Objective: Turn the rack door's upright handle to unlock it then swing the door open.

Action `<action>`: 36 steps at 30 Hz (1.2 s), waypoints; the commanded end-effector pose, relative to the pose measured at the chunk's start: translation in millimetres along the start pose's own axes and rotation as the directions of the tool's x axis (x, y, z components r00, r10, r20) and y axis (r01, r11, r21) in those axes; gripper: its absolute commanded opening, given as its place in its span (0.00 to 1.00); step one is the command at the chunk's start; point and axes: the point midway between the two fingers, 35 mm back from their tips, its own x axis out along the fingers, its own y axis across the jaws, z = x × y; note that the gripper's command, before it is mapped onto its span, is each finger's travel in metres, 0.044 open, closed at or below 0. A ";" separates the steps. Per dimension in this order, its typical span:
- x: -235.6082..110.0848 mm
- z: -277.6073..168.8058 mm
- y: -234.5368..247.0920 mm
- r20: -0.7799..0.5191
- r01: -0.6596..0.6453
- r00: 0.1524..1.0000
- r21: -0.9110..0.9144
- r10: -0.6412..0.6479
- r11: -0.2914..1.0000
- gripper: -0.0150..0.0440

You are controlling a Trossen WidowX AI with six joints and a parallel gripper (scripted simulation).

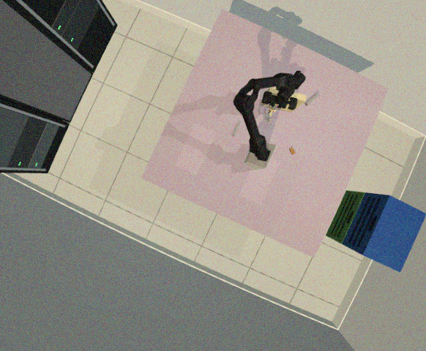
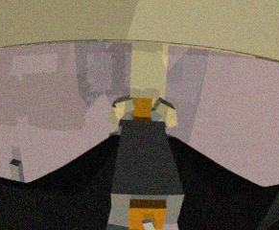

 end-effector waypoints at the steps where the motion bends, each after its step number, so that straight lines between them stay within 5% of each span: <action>1: 2.9 -2.1 -0.1 -0.006 -0.008 1.000 0.011 0.008 1.000 0.33; 10: 2.9 -2.1 -0.1 -0.006 -0.009 1.000 -0.022 0.008 1.000 0.28; 19: 2.9 -2.1 -0.1 -0.006 -0.010 1.000 -0.441 0.009 0.898 0.28; 36: 3.0 -2.2 -0.1 -0.006 -0.008 1.000 -0.962 0.009 0.273 0.28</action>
